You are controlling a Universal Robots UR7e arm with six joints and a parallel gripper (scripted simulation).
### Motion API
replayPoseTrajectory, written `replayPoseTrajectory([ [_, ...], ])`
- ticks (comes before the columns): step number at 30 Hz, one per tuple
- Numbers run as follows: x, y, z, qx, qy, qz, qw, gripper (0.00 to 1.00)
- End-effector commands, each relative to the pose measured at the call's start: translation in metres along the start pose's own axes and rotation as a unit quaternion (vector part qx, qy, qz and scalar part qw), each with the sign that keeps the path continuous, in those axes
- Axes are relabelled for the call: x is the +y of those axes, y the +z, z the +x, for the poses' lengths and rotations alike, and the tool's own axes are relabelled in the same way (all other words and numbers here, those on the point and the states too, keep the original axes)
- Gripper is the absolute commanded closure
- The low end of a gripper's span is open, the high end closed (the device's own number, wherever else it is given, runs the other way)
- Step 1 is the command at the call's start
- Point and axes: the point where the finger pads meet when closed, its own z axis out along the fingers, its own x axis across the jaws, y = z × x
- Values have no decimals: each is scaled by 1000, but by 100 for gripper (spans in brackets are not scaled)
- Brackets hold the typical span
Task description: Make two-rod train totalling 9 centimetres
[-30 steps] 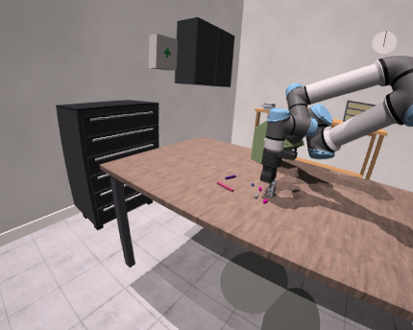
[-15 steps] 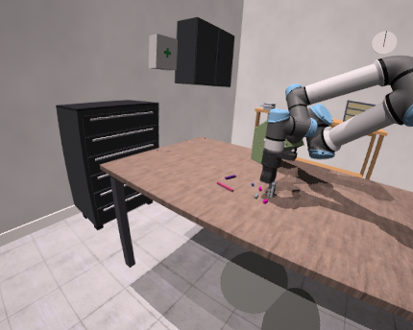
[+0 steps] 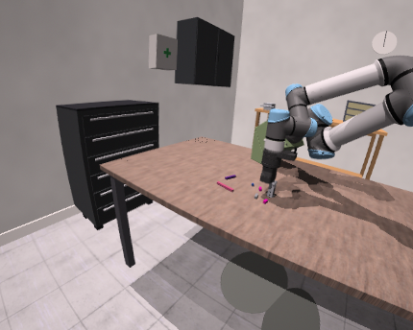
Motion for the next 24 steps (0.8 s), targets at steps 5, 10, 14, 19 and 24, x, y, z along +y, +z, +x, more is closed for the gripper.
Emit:
replayPoseTrajectory([
  [5, 0, 0, 0, 0, 0, 0, 1000, 76],
  [10, 0, 0, 0, 0, 0, 0, 1000, 76],
  [14, 0, 0, 0, 0, 0, 0, 1000, 64],
  [19, 0, 0, 0, 0, 0, 0, 1000, 58],
  [24, 0, 0, 0, 0, 0, 0, 1000, 52],
])
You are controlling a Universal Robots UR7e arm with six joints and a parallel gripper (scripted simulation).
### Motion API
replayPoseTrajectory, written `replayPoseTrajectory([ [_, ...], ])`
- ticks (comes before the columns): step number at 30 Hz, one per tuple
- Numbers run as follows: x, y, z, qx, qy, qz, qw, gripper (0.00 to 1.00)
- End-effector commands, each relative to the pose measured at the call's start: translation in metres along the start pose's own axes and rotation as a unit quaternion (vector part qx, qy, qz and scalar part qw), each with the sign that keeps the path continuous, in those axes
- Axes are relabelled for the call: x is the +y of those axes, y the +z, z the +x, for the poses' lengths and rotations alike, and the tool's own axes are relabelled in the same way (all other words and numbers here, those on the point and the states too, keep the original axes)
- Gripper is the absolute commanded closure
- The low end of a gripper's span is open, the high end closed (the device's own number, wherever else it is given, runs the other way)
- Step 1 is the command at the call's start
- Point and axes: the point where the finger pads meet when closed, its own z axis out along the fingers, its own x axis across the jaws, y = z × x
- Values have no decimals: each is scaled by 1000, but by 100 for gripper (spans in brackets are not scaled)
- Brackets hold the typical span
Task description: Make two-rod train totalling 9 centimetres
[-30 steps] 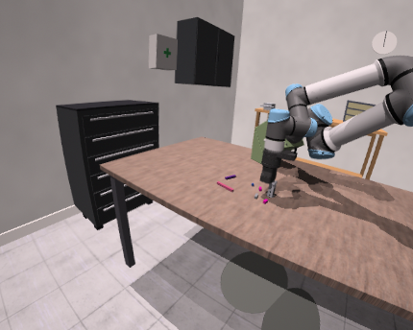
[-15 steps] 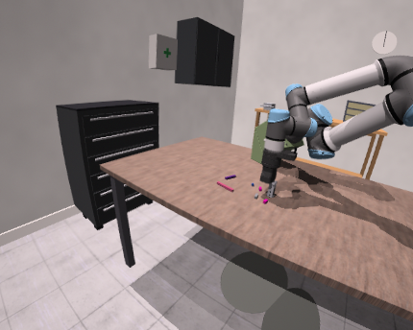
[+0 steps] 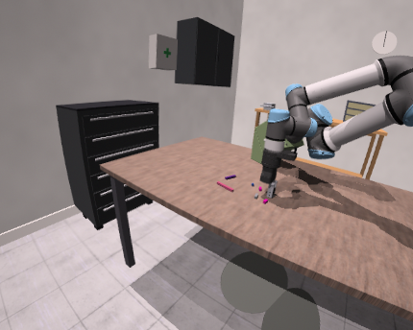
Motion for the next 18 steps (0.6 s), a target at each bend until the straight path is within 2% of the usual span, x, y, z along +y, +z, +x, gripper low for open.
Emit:
replayPoseTrajectory([
  [1, 0, 0, 0, 0, 0, 0, 1000, 46],
  [18, 0, -2, 0, 0, 0, 0, 1000, 46],
])
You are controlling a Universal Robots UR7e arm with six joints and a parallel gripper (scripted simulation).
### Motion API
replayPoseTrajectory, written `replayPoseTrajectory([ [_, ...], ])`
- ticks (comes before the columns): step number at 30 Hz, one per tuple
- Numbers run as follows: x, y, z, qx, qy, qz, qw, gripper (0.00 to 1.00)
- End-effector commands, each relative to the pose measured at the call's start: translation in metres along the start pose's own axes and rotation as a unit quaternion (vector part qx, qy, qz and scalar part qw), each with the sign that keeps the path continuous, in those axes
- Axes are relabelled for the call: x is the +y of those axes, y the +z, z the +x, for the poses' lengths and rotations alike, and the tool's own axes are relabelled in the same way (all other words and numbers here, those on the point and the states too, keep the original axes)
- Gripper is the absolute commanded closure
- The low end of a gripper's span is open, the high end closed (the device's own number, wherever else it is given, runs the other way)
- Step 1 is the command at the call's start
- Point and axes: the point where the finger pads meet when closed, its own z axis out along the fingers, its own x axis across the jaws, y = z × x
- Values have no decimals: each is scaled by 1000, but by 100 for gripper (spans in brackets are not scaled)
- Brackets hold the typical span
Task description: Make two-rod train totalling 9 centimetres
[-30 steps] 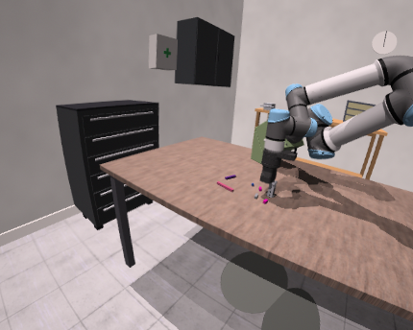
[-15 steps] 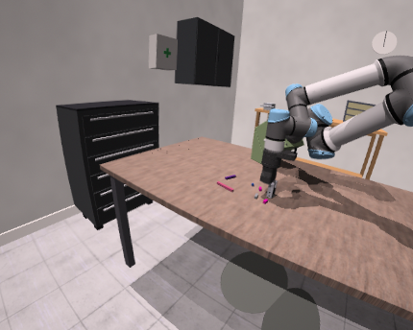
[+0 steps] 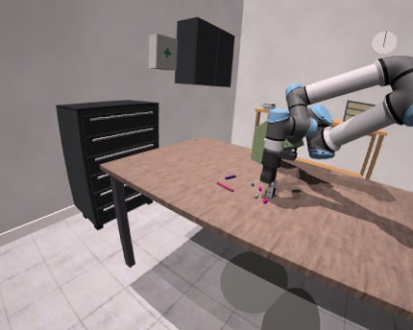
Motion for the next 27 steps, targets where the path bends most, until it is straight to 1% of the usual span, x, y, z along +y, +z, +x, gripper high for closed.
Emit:
replayPoseTrajectory([
  [1, 0, -3, 0, 0, 0, 0, 1000, 46],
  [5, 0, -9, 0, 0, 0, 0, 1000, 46],
  [10, 0, -21, 0, 0, 0, 0, 1000, 46],
  [12, 0, -21, 0, 0, 0, 0, 1000, 46],
  [27, 0, -72, 0, 0, 0, 0, 1000, 46],
])
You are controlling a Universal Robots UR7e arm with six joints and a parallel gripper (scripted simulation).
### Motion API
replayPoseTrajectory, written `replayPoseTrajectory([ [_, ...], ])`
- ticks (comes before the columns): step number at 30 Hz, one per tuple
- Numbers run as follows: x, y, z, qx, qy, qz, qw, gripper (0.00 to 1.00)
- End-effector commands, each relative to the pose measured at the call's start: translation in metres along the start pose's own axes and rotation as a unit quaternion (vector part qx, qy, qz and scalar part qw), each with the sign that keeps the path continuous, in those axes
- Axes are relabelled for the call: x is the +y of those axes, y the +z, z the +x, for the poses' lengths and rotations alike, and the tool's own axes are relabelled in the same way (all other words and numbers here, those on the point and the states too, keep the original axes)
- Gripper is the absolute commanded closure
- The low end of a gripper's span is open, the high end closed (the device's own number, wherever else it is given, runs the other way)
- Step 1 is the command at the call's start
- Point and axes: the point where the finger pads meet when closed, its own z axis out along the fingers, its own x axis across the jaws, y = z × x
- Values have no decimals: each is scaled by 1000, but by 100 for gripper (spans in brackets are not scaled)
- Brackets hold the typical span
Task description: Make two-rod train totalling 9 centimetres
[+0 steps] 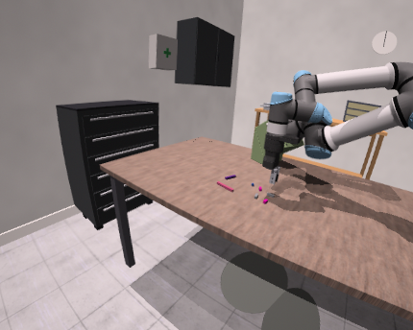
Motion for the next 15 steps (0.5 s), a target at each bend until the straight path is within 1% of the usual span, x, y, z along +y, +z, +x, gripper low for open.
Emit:
replayPoseTrajectory([
  [1, 0, -10, 0, 0, 0, 0, 1000, 46],
  [9, 0, -25, 0, 0, 0, 0, 1000, 46],
  [15, 0, -28, 0, 0, 0, 0, 1000, 46],
])
